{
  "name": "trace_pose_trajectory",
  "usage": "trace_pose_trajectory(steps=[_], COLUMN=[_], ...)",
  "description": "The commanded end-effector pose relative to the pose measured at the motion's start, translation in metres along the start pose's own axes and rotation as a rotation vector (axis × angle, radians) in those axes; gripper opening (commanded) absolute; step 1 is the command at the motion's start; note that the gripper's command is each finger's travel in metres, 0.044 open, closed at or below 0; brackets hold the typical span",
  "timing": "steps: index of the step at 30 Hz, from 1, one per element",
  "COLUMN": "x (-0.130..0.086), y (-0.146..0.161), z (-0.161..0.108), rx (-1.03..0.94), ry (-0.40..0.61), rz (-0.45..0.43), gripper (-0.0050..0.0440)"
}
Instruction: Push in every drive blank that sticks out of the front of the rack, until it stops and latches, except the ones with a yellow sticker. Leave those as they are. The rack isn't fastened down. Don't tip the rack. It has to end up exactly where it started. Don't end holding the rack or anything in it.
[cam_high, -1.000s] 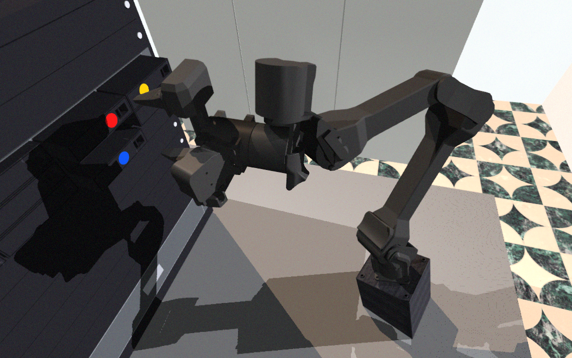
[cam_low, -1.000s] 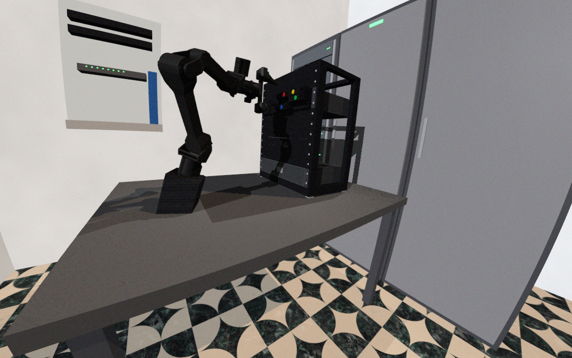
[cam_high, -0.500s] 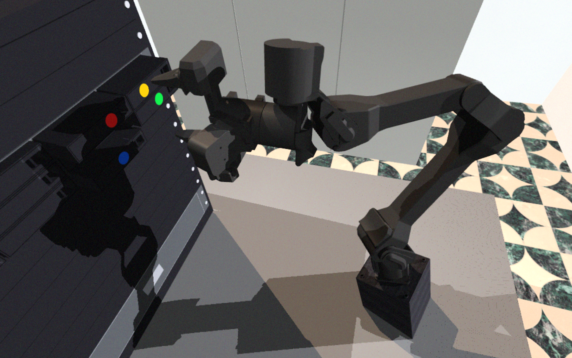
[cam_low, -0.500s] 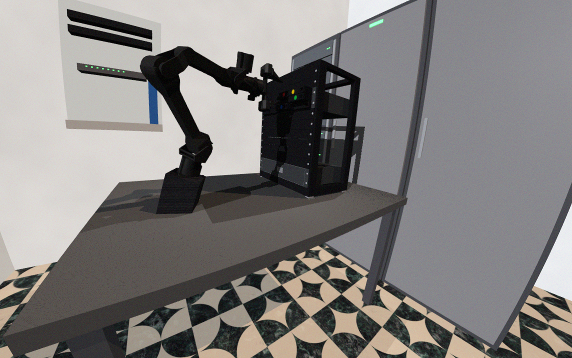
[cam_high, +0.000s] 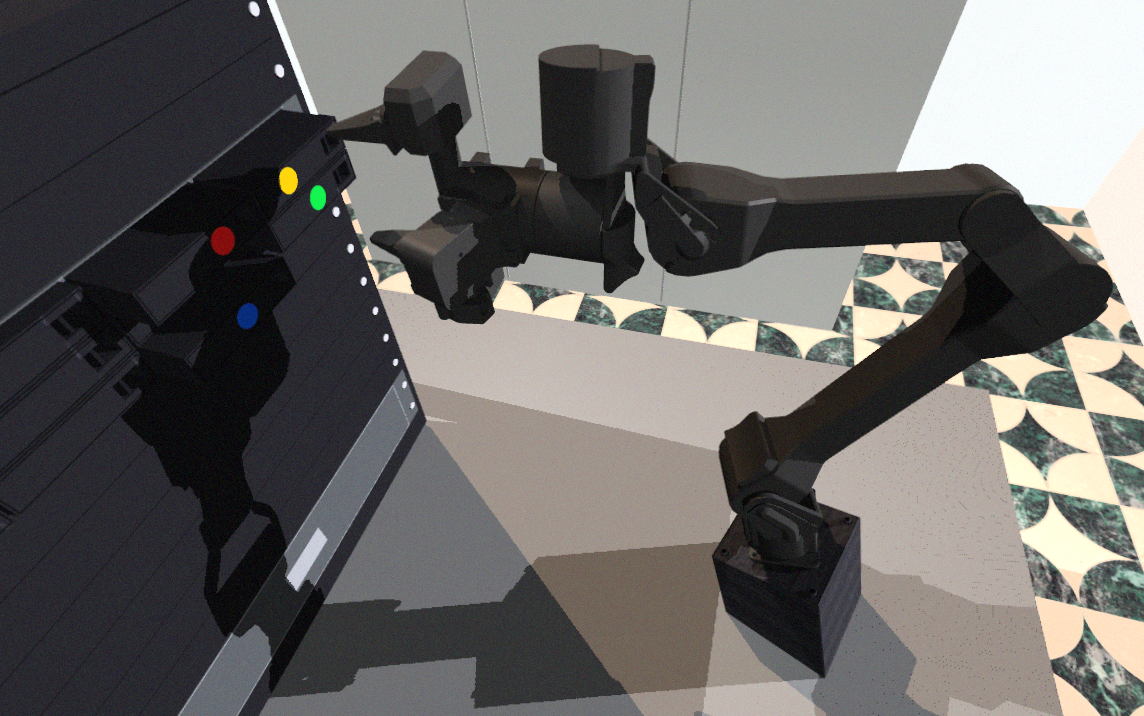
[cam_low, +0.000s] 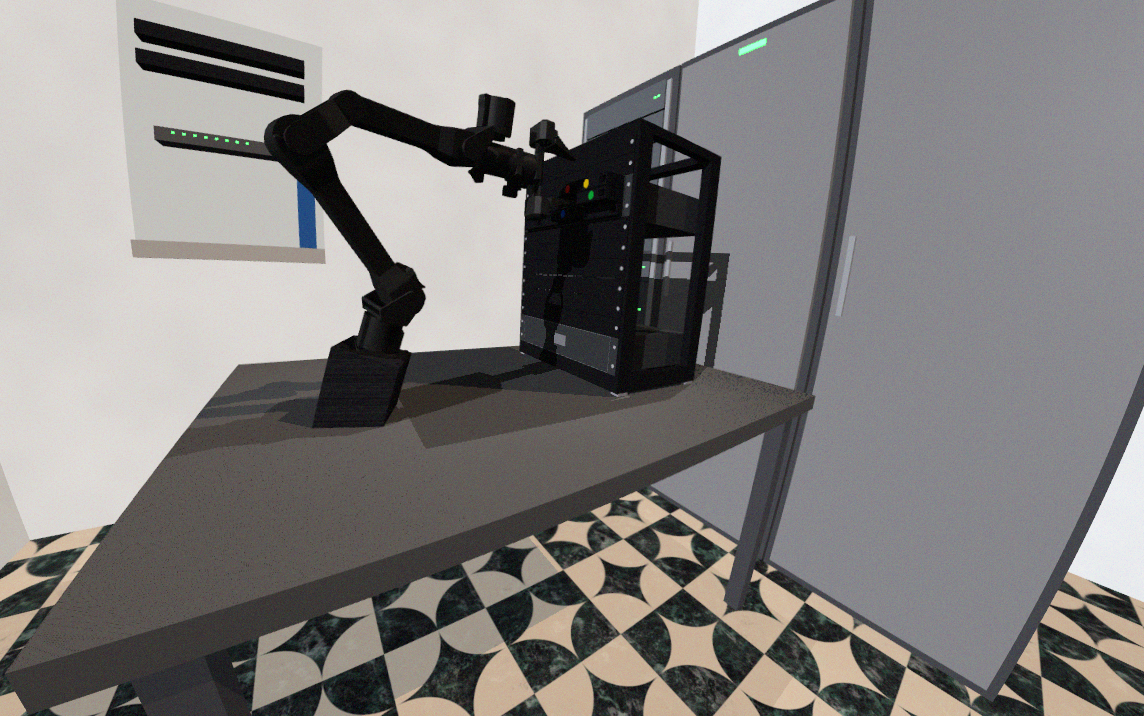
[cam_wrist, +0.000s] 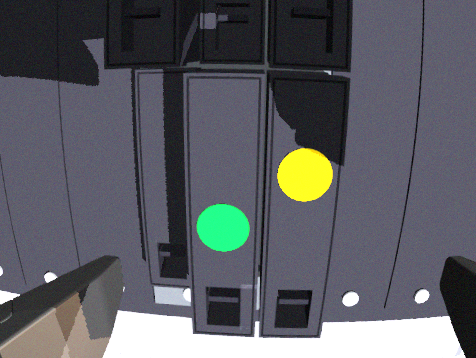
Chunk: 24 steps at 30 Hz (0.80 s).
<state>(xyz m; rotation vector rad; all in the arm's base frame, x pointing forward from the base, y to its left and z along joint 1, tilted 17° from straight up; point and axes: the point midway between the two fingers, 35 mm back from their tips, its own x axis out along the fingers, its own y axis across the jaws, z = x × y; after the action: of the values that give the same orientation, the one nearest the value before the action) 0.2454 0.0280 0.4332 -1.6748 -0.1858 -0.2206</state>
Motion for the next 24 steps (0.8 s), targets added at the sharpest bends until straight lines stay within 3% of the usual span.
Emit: trace_pose_trajectory(steps=[1,24], x=[-0.0029,-0.0030], y=[-0.0120,-0.0128], z=[-0.0058,-0.0130], rx=[0.012,0.012], ry=[-0.005,-0.005], rz=[-0.027,-0.027], gripper=[0.0440,0.0440])
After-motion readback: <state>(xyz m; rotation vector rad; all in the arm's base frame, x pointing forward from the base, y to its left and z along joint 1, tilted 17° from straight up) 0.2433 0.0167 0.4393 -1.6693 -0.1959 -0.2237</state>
